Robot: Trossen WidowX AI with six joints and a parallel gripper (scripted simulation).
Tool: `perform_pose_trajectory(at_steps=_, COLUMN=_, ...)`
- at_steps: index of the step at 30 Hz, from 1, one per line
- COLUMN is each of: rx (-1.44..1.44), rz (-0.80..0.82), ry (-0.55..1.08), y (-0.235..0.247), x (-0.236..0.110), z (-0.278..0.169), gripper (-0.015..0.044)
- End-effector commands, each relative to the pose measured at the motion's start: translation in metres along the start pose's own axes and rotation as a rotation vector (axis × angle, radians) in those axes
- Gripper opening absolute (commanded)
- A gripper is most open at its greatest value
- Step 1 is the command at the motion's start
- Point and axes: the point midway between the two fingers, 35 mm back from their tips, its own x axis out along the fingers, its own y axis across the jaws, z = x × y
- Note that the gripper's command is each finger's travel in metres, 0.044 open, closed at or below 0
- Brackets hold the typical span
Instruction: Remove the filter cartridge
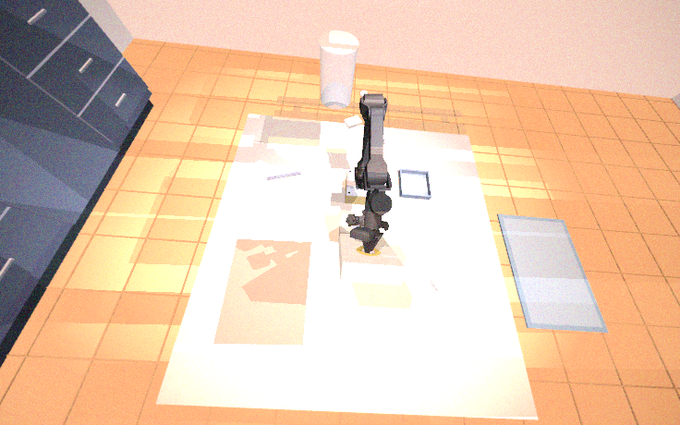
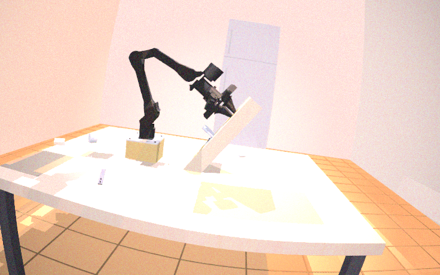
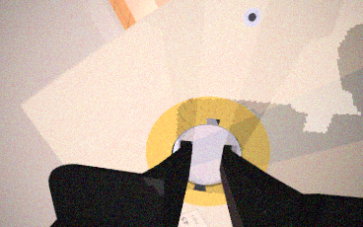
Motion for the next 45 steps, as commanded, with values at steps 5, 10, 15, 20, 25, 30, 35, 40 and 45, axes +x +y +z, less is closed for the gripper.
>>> perform_pose_trajectory(at_steps=5, rx=-0.196, rz=0.005, ry=0.002, y=0.0014, x=0.0029, z=-0.0007, gripper=0.0000)
perform_pose_trajectory(at_steps=10, rx=-0.368, rz=0.006, ry=0.002, y=0.0016, x=0.0035, z=-0.0008, gripper=0.0000)
perform_pose_trajectory(at_steps=15, rx=-0.541, rz=0.006, ry=0.002, y=0.0017, x=0.0038, z=-0.0009, gripper=0.0000)
perform_pose_trajectory(at_steps=20, rx=-0.715, rz=0.007, ry=0.001, y=0.0017, x=0.0039, z=-0.0009, gripper=0.0000)
perform_pose_trajectory(at_steps=25, rx=-0.890, rz=0.007, ry=0.001, y=0.0017, x=0.0040, z=-0.0009, gripper=0.0000)
perform_pose_trajectory(at_steps=30, rx=-1.064, rz=0.007, ry=0.000, y=0.0017, x=0.0041, z=-0.0009, gripper=0.0000)
perform_pose_trajectory(at_steps=35, rx=-1.239, rz=0.007, ry=-0.001, y=0.0017, x=0.0041, z=-0.0009, gripper=0.0000)
perform_pose_trajectory(at_steps=40, rx=-1.413, rz=0.007, ry=-0.001, y=0.0017, x=0.0041, z=-0.0009, gripper=0.0000)
perform_pose_trajectory(at_steps=45, rx=-1.588, rz=0.007, ry=-0.002, y=0.0017, x=0.0041, z=-0.0009, gripper=0.0000)
